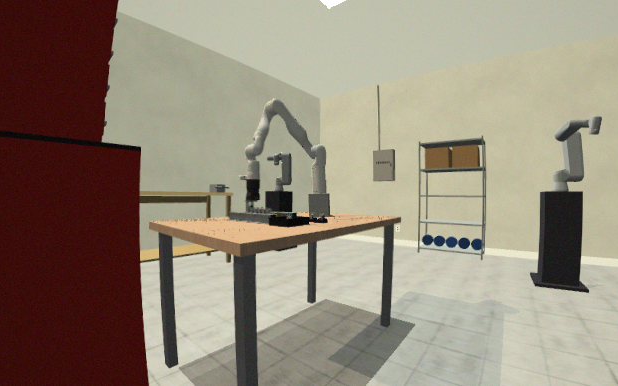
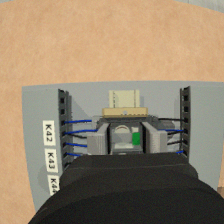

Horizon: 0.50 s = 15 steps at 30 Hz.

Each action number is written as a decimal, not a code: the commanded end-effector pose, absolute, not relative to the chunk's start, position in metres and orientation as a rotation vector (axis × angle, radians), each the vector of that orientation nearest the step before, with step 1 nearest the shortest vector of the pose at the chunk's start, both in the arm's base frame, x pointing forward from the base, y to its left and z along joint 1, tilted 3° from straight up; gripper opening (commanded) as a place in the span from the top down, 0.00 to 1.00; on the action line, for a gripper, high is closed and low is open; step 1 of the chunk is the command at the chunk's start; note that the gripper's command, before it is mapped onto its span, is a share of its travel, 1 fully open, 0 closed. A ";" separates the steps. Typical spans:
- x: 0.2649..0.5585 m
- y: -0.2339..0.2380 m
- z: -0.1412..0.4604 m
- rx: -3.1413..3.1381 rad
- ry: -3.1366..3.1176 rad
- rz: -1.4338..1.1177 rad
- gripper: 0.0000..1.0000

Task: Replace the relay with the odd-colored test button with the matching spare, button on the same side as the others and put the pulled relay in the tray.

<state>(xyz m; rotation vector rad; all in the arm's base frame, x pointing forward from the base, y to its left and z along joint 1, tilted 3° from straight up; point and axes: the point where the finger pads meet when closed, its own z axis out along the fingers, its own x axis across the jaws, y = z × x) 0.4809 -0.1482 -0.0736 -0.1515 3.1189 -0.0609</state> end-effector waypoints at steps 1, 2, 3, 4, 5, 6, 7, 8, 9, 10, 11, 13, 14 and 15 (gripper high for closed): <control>0.482 -0.148 -0.076 -0.152 3.117 -0.061 1.00; 0.482 -0.148 -0.077 -0.152 3.117 -0.061 1.00; 0.482 -0.148 -0.077 -0.152 3.117 -0.061 1.00; 0.482 -0.148 -0.078 -0.152 3.117 -0.061 1.00; 0.482 -0.148 -0.078 -0.152 3.117 -0.061 1.00; 0.482 -0.148 -0.079 -0.152 3.117 -0.061 1.00; 0.482 -0.148 -0.079 -0.152 3.117 -0.061 1.00; 0.482 -0.148 -0.080 -0.152 3.117 -0.061 1.00; 0.482 -0.148 -0.080 -0.152 3.117 -0.061 1.00; 0.482 -0.148 -0.080 -0.152 3.117 -0.061 1.00; 0.482 -0.148 -0.080 -0.152 3.117 -0.061 1.00; 0.482 -0.148 -0.076 -0.151 3.117 -0.061 0.00; 0.482 -0.148 -0.076 -0.151 3.117 -0.061 0.00; 0.482 -0.148 -0.076 -0.151 3.117 -0.061 0.00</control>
